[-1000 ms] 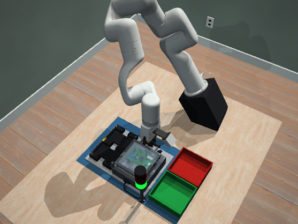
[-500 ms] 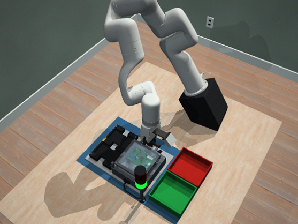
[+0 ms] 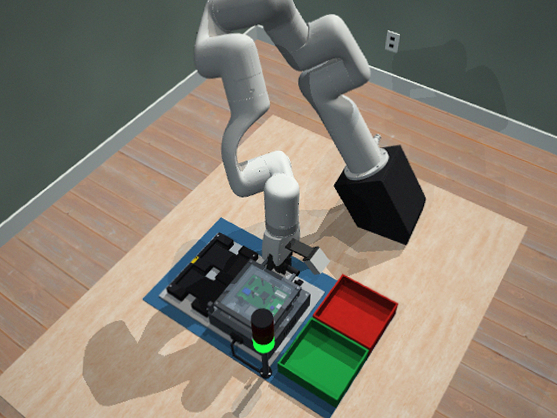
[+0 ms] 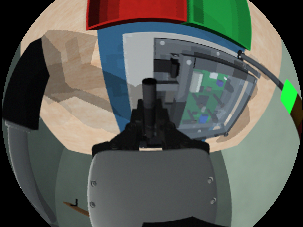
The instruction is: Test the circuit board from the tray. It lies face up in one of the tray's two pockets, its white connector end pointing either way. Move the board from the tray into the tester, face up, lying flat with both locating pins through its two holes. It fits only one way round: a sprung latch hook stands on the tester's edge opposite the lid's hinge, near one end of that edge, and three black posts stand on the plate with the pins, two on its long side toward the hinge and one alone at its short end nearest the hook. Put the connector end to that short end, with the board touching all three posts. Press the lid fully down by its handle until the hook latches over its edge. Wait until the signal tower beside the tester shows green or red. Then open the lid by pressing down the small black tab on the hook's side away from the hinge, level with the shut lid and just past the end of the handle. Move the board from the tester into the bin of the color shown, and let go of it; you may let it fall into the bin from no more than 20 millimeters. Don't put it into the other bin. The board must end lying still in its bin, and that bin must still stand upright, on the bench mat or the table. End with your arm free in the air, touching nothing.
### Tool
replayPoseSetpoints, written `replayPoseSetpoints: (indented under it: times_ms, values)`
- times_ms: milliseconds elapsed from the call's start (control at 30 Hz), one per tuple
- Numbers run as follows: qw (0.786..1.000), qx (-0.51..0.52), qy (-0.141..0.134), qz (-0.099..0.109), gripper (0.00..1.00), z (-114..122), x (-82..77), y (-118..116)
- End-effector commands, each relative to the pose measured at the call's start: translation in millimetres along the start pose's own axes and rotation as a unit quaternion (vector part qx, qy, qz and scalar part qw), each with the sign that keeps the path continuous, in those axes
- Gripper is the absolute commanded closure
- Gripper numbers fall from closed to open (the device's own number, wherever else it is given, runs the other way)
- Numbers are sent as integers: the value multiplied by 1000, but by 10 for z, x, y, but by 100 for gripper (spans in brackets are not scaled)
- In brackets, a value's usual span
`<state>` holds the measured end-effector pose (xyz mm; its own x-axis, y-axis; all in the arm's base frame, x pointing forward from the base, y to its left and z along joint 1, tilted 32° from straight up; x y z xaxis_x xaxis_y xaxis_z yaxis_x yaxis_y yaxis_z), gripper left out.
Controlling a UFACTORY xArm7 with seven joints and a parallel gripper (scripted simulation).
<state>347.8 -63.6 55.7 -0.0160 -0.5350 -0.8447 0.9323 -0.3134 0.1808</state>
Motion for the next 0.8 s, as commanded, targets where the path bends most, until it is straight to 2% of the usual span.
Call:
replayPoseSetpoints:
  times_ms: [0,367,767]
  values:
    - [1000,0,1,2,100,-8,-26,10]
    - [1000,0,1,2,100,-10,-83,16]
    - [1000,0,1,2,100,-14,-228,36]
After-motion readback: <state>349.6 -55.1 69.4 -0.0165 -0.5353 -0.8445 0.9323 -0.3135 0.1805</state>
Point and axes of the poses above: the point where the finger pads meet when closed, its own x axis out along the fingers, its own y axis across the jaws, z = x × y, the point moved 8 cm from there along -x, back along the fingers, and after that the axes turned 13 degrees about x, right-handed, at the moved point
